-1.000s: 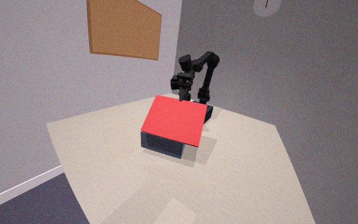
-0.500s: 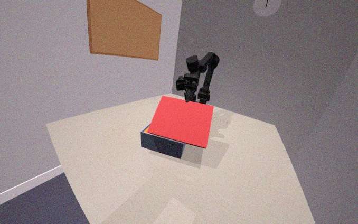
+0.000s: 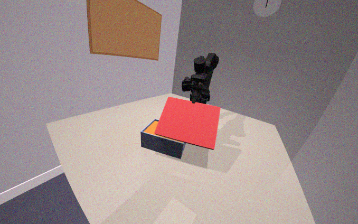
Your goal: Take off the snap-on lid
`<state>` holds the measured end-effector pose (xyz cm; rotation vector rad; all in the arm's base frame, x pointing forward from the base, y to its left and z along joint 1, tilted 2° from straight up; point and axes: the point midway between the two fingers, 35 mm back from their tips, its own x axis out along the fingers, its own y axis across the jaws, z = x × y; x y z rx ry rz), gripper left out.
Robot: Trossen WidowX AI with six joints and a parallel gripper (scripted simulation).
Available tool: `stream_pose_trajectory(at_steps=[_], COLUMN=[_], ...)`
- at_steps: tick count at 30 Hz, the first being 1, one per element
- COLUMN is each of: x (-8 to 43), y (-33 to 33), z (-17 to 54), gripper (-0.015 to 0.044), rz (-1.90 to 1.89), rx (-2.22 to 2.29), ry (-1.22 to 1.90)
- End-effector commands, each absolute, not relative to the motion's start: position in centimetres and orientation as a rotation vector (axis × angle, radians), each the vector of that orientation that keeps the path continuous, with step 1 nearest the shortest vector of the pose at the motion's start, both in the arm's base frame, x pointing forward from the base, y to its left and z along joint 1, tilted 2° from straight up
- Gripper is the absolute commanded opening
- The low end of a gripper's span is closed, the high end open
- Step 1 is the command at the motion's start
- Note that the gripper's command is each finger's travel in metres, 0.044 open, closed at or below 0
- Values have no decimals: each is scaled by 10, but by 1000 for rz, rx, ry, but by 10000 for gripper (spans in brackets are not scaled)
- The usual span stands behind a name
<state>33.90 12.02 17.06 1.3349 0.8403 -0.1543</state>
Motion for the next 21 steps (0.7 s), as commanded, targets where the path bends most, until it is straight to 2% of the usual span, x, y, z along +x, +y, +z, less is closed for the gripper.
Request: stream_pose_trajectory(at_steps=[1, 21], x=[334, 311], y=[128, 162], z=[174, 173], gripper=[0, 0], rz=[-147, -147], rx=[1341, 1344], ry=[830, 833])
